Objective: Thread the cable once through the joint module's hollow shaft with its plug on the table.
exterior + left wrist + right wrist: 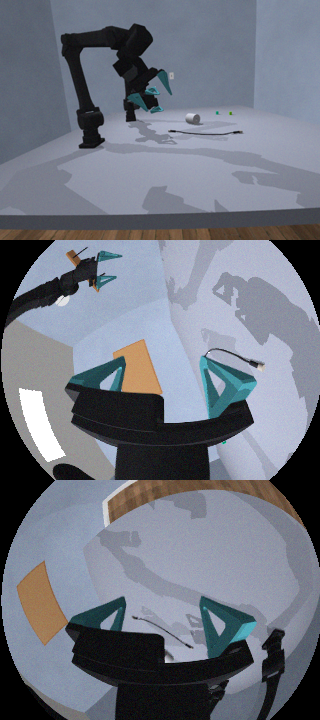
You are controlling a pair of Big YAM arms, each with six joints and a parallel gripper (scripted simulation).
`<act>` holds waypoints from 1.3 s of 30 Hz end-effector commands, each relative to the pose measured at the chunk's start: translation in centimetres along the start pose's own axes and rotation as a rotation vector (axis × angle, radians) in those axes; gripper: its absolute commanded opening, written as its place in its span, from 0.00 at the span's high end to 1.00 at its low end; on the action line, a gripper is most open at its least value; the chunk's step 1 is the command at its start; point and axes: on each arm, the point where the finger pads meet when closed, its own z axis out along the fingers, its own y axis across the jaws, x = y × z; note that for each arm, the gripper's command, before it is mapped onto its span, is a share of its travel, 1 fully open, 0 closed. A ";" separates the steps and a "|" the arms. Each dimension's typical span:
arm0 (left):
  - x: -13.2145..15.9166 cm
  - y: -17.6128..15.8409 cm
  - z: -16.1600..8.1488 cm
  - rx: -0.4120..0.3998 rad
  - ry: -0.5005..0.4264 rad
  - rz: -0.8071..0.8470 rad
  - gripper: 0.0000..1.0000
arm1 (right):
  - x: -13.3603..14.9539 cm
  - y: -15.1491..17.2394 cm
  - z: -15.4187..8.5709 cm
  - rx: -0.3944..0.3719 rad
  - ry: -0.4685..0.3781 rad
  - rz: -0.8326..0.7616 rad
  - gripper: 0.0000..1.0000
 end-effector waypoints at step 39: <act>16.9 4.1 1.6 -0.050 0.201 -0.471 0.00 | 3.0 9.4 -3.7 -0.244 -0.126 -0.423 0.00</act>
